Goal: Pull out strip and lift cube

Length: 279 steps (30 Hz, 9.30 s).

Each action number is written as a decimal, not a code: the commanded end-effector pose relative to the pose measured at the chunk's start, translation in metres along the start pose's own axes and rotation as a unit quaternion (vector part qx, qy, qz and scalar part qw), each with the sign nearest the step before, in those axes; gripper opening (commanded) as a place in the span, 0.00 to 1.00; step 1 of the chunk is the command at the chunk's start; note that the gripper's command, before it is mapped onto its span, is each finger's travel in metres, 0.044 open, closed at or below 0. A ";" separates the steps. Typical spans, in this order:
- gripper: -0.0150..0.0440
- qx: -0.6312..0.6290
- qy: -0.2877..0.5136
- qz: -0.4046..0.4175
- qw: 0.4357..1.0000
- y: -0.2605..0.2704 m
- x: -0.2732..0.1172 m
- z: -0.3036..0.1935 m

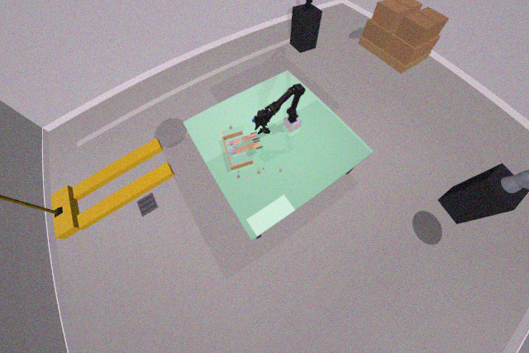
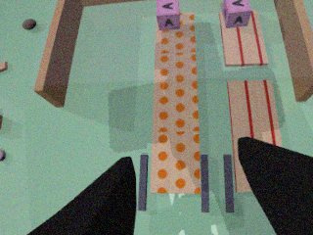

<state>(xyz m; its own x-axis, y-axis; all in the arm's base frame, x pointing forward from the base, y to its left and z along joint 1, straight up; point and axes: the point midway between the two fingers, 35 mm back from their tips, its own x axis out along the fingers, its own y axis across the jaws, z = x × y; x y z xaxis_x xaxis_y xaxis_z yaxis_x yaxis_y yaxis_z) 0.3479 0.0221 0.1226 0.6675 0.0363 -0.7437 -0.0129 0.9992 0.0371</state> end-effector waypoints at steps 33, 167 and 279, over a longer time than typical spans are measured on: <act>0.25 0.073 0.340 -0.046 0.937 0.013 0.113 -0.037; 0.25 0.073 0.343 -0.046 0.935 0.018 0.110 -0.129; 0.25 0.073 0.348 -0.045 0.933 0.038 0.036 -0.219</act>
<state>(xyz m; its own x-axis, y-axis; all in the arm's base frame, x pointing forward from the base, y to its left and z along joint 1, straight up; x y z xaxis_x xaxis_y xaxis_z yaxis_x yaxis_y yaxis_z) 0.2161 0.0667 -0.0451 0.0397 0.0069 -0.9992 0.1533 0.9881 0.0129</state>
